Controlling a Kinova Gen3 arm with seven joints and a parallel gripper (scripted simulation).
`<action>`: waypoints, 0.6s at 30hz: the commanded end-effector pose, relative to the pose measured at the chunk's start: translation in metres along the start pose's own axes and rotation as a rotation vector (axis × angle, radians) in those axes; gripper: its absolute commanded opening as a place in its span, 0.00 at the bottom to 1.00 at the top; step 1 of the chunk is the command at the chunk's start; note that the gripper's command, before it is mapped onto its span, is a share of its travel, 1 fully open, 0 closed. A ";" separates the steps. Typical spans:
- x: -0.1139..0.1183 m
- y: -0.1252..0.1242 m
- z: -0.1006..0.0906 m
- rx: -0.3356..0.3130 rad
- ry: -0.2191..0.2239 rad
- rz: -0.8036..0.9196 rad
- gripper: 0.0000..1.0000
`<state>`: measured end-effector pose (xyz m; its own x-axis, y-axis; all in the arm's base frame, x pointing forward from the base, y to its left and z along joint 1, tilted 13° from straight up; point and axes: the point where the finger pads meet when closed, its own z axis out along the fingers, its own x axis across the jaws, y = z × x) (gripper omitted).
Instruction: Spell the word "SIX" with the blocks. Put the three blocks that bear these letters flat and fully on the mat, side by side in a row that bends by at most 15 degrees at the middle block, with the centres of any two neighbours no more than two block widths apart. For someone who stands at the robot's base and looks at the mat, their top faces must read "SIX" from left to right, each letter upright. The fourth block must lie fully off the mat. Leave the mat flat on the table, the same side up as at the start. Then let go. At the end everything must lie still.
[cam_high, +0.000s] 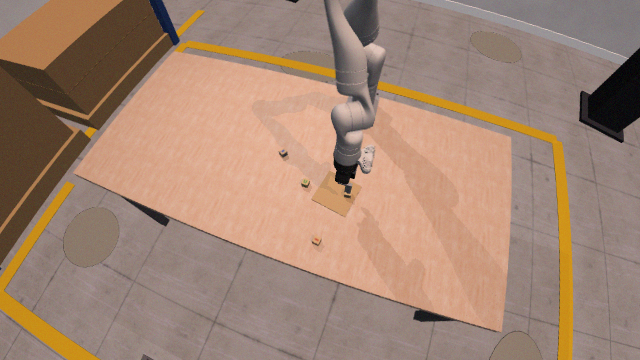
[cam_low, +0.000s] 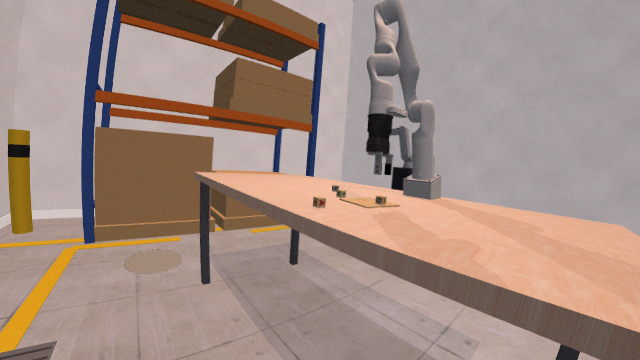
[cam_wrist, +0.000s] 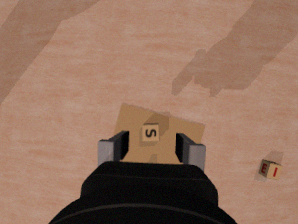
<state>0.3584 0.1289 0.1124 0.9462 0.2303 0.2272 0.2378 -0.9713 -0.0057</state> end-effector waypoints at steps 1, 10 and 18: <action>0.000 0.000 0.000 0.000 0.001 0.000 1.00; -0.002 -0.001 0.003 0.000 0.001 -0.045 1.00; -0.003 -0.001 0.005 0.000 0.001 -0.074 1.00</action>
<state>0.3563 0.1294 0.1069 0.9259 0.3010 0.2282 0.3067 -0.9517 0.0110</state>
